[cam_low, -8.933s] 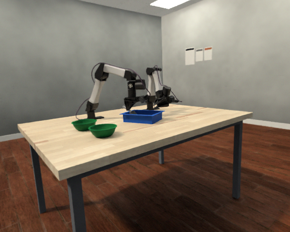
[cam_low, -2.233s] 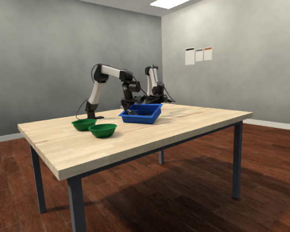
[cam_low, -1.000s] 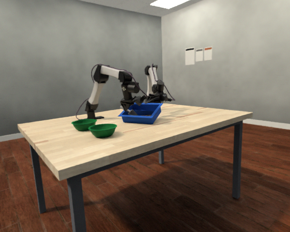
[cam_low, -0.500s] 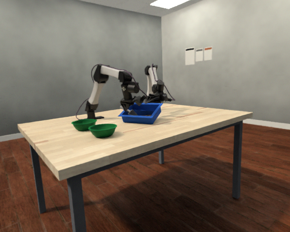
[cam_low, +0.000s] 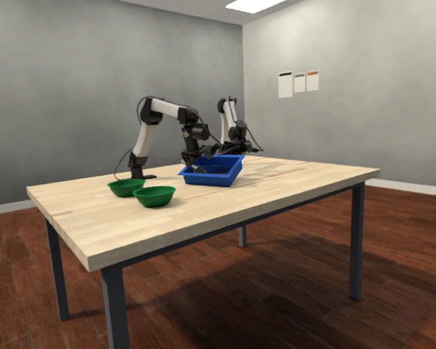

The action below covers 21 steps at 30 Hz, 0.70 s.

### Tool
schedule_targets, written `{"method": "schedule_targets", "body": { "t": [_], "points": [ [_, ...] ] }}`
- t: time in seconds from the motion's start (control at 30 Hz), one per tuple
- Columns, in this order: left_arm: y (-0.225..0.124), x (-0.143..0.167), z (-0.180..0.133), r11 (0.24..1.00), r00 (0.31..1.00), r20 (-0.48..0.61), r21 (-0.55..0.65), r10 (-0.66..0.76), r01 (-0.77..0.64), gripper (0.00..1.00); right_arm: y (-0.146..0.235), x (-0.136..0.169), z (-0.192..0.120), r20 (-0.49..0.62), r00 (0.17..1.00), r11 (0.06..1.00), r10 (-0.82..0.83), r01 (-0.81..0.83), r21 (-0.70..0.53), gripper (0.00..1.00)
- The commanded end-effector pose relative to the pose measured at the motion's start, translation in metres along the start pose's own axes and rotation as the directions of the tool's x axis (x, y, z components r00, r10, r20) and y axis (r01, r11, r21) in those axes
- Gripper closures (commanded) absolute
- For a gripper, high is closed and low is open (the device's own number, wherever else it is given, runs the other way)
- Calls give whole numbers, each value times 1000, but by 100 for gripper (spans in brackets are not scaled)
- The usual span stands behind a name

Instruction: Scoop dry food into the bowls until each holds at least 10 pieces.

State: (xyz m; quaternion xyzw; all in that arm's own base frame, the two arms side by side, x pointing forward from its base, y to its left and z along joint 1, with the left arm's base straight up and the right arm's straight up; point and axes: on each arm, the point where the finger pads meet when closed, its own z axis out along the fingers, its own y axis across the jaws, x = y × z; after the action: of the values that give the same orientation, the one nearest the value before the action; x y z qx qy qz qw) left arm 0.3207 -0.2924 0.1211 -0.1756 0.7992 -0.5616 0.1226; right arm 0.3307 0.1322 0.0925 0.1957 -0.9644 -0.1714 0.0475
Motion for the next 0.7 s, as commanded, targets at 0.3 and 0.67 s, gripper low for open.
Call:
{"method": "schedule_targets", "body": {
  "t": [0.3,0.67],
  "points": [
    [-41,-7,-5,992,996,20,95,82,-83,100,10,-18,-6,126,991,999,-41,41,3,100],
    [-41,-7,-5,992,996,20,95,82,-83,100,9,-35,0,209,977,999,-45,45,3,100]
  ]
}}
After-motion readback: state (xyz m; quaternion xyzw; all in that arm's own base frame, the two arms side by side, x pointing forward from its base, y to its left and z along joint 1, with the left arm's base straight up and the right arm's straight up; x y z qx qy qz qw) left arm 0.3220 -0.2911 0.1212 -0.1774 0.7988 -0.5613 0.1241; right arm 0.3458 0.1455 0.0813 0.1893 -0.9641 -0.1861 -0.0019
